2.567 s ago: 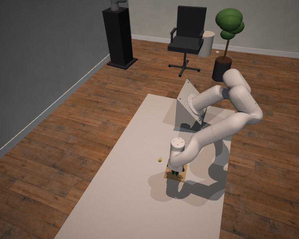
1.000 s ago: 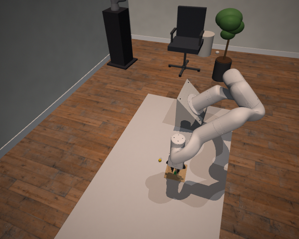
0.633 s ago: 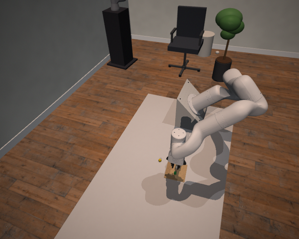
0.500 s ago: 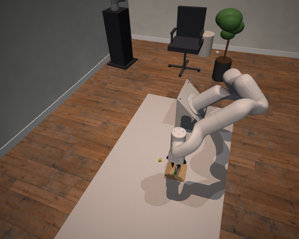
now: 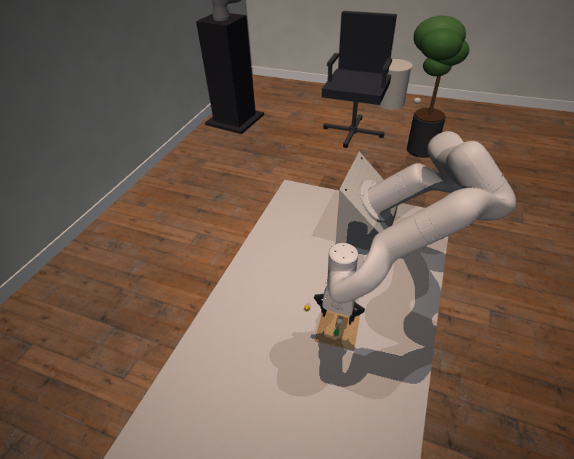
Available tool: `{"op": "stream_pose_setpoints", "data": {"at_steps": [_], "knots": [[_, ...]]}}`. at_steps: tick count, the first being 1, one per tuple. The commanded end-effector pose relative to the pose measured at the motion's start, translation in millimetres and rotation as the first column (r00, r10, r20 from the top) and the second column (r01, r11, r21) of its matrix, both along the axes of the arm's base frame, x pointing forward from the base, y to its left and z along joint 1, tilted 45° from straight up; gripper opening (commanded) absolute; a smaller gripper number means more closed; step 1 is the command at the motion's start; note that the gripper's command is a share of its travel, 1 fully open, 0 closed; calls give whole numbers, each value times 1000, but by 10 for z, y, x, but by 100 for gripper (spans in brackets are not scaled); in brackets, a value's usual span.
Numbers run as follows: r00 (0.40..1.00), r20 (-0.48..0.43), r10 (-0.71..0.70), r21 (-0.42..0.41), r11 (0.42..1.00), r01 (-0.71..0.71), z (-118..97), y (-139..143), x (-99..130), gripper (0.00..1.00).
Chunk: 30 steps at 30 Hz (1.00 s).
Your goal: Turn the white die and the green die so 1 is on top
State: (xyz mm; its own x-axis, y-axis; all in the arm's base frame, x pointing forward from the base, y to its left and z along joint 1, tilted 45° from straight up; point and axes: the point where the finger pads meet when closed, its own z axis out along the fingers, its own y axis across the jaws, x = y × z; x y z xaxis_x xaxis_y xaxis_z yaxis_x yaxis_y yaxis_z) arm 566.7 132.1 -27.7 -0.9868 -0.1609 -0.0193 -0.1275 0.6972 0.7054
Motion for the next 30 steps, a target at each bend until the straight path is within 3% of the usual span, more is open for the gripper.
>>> {"op": "stream_pose_setpoints", "data": {"at_steps": [1, 19, 30], "knots": [[1000, 2, -1, 0, 1000, 1, 6, -6, 9, 100], [1000, 2, -1, 0, 1000, 1, 157, -154, 30, 100], [1000, 2, -1, 0, 1000, 1, 520, -511, 80, 100]]}}
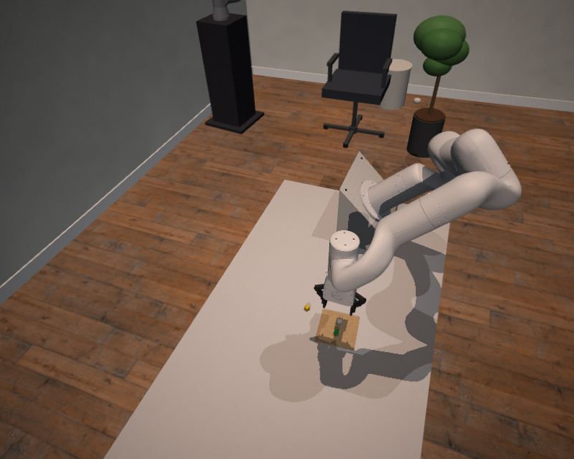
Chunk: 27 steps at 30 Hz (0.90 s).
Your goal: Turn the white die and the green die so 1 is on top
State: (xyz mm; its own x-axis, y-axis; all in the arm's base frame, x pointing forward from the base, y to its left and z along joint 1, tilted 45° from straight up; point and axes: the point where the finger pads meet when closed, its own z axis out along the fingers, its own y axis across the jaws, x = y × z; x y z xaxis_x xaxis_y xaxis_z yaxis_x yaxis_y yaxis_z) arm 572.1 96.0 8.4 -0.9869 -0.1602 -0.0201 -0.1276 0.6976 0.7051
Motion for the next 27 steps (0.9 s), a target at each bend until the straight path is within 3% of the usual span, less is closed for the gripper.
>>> {"op": "stream_pose_setpoints", "data": {"at_steps": [1, 27], "knots": [[1000, 1, 0, 0, 1000, 0, 180, -172, 29, 100], [1000, 1, 0, 0, 1000, 0, 233, -224, 36, 100]]}}
